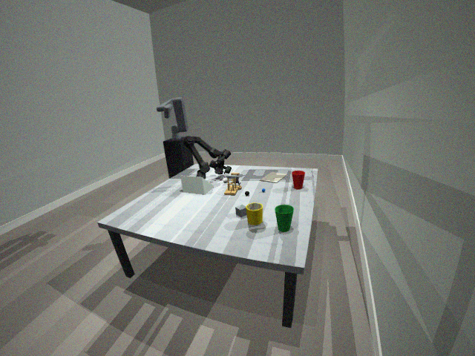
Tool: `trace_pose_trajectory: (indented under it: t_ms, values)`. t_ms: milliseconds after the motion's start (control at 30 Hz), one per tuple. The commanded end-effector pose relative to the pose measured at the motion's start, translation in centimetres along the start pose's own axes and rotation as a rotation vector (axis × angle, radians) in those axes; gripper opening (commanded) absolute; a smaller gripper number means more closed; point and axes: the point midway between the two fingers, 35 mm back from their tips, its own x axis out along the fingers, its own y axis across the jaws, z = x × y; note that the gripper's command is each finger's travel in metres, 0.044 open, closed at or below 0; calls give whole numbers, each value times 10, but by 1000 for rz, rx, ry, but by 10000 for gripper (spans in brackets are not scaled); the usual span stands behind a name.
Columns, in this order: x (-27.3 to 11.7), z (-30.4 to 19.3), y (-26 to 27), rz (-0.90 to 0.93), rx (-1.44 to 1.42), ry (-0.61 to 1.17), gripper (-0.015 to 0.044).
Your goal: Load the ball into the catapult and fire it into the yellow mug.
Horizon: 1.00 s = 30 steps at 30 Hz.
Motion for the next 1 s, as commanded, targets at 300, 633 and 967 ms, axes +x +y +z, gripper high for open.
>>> trace_pose_trajectory:
  t_ms: [300, 633, 967]
  values:
    - [-21, 2, 54, 203, -78, -77, 440]
    - [-74, 19, 121, 421, -186, -257, 440]
    - [-119, 41, 153, 506, -211, -399, 440]
